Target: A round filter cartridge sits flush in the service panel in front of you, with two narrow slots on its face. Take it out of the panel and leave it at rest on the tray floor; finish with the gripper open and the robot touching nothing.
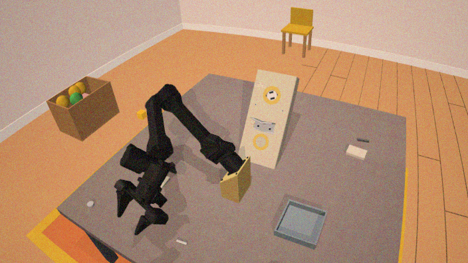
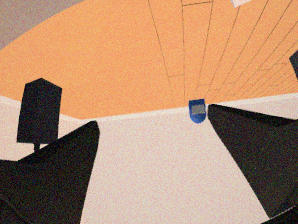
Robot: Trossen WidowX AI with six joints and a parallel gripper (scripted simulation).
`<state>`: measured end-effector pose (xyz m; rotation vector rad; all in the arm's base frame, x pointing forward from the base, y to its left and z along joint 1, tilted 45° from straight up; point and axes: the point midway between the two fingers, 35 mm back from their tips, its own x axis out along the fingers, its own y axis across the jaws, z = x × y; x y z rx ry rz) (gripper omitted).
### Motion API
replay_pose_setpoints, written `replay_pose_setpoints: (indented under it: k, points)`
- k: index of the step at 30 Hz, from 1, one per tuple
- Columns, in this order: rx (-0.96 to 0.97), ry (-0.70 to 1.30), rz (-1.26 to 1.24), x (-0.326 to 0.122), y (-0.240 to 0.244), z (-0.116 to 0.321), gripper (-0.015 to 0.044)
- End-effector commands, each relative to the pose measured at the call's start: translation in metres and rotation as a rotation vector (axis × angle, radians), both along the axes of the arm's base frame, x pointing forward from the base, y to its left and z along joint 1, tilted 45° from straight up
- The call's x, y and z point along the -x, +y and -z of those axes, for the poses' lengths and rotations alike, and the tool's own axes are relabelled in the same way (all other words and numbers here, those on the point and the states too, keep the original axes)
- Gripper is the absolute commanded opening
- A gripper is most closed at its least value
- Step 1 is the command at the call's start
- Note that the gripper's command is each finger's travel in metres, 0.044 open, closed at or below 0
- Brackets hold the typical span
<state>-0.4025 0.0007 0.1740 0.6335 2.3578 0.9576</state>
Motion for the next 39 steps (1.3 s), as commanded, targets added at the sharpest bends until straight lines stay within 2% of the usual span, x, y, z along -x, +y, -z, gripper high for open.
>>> replay_pose_setpoints:
  k: [1, 5, 11, 12, 19, 26, 33, 39]
  points:
    - [-0.001, -0.003, -0.006, 0.000, -0.001, 0.000, 0.0374]
    - [-0.032, -0.066, -0.143, 0.000, -0.034, 0.006, 0.0269]
    - [-0.146, -0.225, -0.559, -0.019, -0.130, 0.023, 0.0111]
    - [-0.167, -0.247, -0.631, -0.025, -0.146, 0.026, 0.0103]
    - [-0.328, -0.363, -1.137, -0.087, -0.247, 0.045, 0.0103]
    - [-0.495, -0.420, -1.653, -0.182, -0.323, 0.064, 0.0103]
    - [-0.660, -0.409, -2.172, -0.298, -0.362, 0.078, 0.0103]
    - [-0.783, -0.338, -2.615, -0.401, -0.361, 0.084, 0.0103]
